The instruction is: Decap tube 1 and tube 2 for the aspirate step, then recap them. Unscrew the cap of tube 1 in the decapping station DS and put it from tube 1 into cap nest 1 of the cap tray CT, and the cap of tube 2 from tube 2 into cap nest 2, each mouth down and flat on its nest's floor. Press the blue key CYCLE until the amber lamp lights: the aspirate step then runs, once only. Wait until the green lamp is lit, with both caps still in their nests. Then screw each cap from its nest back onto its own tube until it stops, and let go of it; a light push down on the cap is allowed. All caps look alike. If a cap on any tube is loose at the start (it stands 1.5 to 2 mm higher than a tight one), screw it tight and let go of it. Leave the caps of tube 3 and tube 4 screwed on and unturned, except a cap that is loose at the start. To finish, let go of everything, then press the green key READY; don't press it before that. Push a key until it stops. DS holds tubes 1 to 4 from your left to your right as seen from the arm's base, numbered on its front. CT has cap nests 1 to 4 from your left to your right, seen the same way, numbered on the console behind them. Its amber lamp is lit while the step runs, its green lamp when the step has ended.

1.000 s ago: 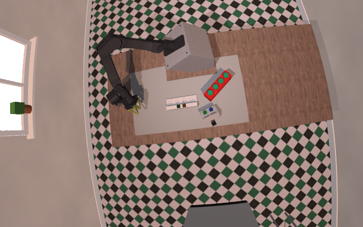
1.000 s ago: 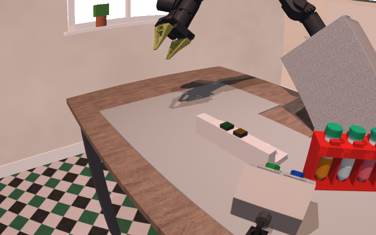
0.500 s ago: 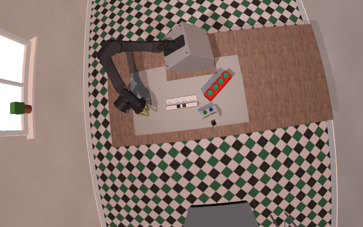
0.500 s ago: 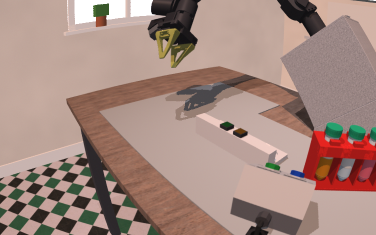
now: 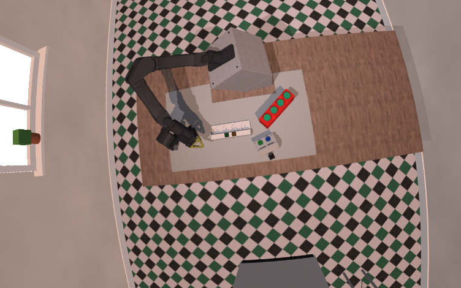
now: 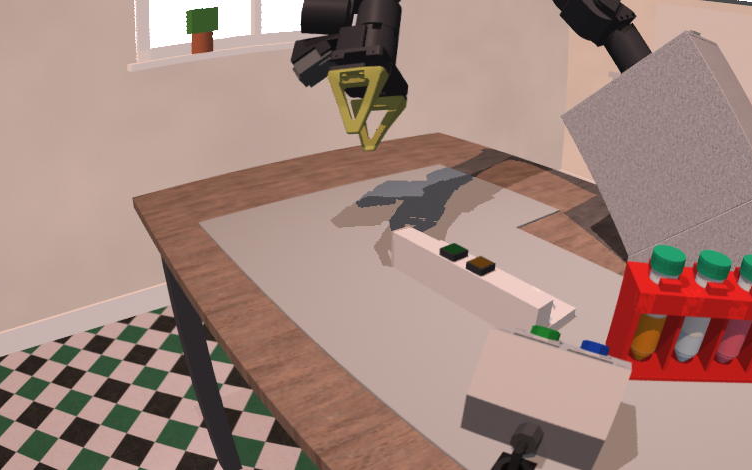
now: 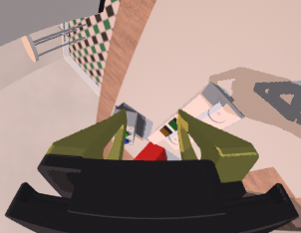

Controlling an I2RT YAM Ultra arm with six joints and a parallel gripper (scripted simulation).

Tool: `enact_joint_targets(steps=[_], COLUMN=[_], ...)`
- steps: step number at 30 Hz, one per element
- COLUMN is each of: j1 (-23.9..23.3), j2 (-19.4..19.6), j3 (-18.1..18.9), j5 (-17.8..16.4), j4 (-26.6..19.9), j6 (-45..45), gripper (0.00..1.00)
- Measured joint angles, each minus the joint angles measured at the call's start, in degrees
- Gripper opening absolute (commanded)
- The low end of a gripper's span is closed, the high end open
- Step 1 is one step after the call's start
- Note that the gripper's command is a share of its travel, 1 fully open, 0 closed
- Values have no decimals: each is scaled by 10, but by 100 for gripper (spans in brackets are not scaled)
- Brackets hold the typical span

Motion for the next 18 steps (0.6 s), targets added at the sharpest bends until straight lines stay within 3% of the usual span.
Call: enact_joint_targets(steps=[18], j1=[105], j2=[70], j3=[3], j5=[81], j4=[-32], j6=[-103], gripper=[49])
